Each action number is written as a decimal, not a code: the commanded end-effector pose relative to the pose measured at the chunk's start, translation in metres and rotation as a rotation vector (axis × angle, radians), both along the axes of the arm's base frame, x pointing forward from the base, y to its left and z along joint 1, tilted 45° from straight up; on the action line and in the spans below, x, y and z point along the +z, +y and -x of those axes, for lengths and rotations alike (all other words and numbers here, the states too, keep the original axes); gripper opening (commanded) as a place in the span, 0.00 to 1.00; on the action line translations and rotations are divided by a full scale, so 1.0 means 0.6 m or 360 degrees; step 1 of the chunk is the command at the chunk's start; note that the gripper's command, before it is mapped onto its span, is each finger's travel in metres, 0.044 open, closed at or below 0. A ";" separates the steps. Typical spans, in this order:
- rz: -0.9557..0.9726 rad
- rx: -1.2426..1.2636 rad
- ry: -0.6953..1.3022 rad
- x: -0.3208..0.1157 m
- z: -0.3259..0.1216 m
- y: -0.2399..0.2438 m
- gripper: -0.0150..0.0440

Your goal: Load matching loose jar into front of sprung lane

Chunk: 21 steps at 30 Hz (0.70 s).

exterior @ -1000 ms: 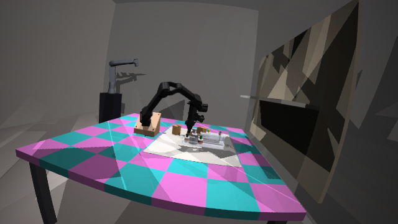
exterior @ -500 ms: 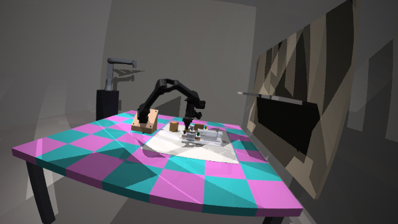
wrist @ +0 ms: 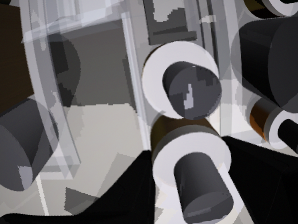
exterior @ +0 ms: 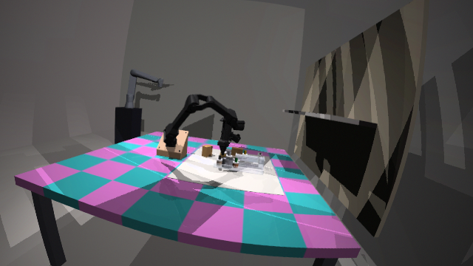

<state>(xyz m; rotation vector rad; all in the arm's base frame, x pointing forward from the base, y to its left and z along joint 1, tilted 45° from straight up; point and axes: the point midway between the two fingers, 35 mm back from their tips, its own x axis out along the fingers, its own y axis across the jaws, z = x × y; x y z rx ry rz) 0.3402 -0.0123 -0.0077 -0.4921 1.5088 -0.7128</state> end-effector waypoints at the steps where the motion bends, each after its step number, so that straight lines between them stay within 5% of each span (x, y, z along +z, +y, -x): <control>1: 0.0019 0.0009 -0.0032 0.001 -0.008 -0.005 0.25; 21: 0.0020 0.0009 -0.0032 -0.007 -0.006 -0.013 0.25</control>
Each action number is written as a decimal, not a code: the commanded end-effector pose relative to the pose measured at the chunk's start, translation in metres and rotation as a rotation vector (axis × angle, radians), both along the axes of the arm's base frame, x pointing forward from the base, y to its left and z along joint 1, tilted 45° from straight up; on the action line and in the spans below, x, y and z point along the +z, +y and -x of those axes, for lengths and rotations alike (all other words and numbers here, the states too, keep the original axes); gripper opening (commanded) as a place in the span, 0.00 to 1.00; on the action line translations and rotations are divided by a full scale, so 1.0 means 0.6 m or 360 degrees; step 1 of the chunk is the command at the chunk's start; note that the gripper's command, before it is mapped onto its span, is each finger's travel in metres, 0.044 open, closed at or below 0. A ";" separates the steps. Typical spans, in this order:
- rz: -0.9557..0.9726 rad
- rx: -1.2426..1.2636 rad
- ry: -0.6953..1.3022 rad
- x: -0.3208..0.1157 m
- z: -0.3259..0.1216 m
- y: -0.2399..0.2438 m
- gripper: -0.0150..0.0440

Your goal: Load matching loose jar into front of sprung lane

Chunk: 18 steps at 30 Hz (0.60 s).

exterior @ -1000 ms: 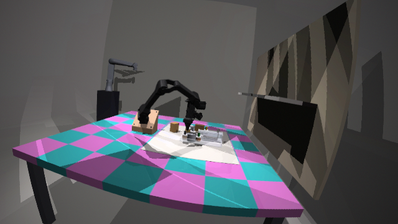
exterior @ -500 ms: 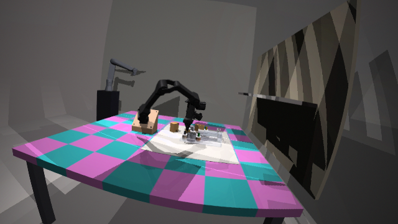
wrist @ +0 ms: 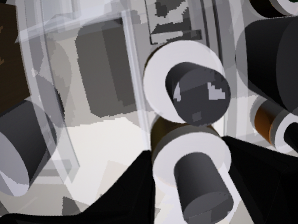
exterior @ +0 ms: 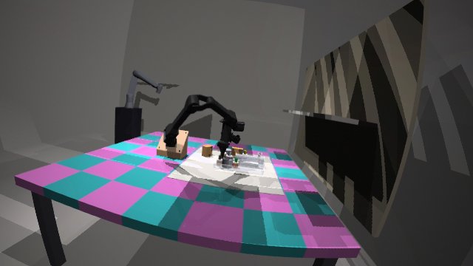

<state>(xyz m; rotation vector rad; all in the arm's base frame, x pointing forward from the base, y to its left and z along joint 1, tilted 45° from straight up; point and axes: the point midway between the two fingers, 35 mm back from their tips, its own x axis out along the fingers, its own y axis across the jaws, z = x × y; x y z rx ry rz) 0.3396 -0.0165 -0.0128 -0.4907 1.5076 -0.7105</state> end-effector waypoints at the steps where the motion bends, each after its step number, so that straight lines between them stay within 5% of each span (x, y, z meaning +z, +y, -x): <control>1: 0.0023 0.0007 -0.0030 0.001 -0.007 -0.007 0.25; 18: 0.0024 0.0007 -0.0030 -0.005 -0.005 -0.014 0.25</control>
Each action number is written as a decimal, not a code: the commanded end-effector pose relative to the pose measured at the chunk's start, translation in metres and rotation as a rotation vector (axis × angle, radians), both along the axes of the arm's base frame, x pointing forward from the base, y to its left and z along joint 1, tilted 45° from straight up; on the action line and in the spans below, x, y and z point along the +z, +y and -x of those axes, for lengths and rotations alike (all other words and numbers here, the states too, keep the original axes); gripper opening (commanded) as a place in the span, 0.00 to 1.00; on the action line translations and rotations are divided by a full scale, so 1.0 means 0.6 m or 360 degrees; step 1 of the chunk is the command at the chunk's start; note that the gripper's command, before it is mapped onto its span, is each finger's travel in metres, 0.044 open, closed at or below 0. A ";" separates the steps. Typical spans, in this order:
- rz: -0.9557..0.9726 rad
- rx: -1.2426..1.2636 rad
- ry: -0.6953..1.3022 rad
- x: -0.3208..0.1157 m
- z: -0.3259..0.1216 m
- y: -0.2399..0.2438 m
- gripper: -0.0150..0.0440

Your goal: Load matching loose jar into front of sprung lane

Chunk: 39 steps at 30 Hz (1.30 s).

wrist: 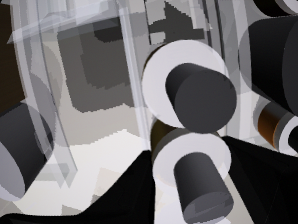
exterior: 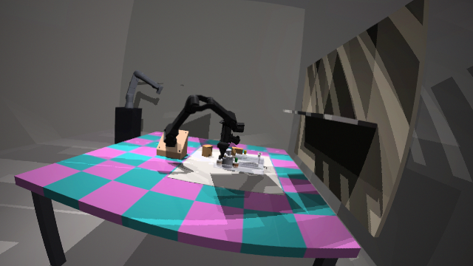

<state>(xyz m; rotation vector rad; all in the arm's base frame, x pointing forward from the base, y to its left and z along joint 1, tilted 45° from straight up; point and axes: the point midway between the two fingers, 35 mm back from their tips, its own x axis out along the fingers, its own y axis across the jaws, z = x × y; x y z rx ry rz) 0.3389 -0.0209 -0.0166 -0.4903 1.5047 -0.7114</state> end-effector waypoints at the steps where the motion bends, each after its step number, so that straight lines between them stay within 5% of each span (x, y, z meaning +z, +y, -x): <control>1: 0.0022 0.0006 -0.0026 0.001 -0.006 -0.007 0.25; 39: 0.0023 0.0006 -0.0025 -0.006 0.002 -0.013 0.25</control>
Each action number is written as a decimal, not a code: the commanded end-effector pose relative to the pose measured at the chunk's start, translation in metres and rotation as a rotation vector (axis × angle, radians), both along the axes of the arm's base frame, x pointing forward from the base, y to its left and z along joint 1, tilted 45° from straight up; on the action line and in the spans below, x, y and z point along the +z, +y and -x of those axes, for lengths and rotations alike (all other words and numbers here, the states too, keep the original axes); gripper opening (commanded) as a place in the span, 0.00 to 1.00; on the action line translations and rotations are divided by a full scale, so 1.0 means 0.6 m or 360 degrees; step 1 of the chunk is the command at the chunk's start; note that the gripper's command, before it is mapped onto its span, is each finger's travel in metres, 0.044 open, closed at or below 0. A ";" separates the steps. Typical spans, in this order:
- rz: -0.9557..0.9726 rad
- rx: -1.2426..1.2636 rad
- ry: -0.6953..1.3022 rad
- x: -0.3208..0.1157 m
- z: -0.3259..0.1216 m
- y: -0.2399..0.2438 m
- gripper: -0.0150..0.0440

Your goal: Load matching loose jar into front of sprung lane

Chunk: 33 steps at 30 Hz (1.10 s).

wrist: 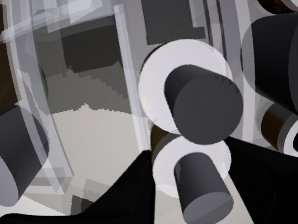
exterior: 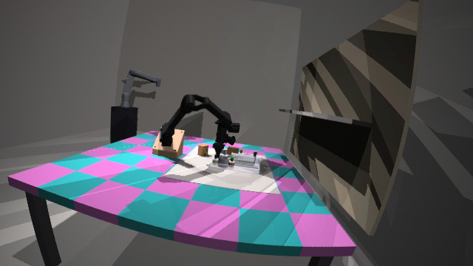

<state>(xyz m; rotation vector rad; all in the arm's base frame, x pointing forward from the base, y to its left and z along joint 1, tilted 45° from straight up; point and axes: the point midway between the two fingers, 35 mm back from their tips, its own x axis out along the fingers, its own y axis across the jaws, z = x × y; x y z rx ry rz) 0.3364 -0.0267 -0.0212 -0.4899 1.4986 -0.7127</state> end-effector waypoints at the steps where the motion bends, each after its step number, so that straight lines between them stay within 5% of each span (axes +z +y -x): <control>1: 0.0021 0.0005 -0.0016 0.002 -0.002 -0.003 0.25; 33: 0.0020 0.0005 -0.0016 0.001 0.007 -0.002 0.25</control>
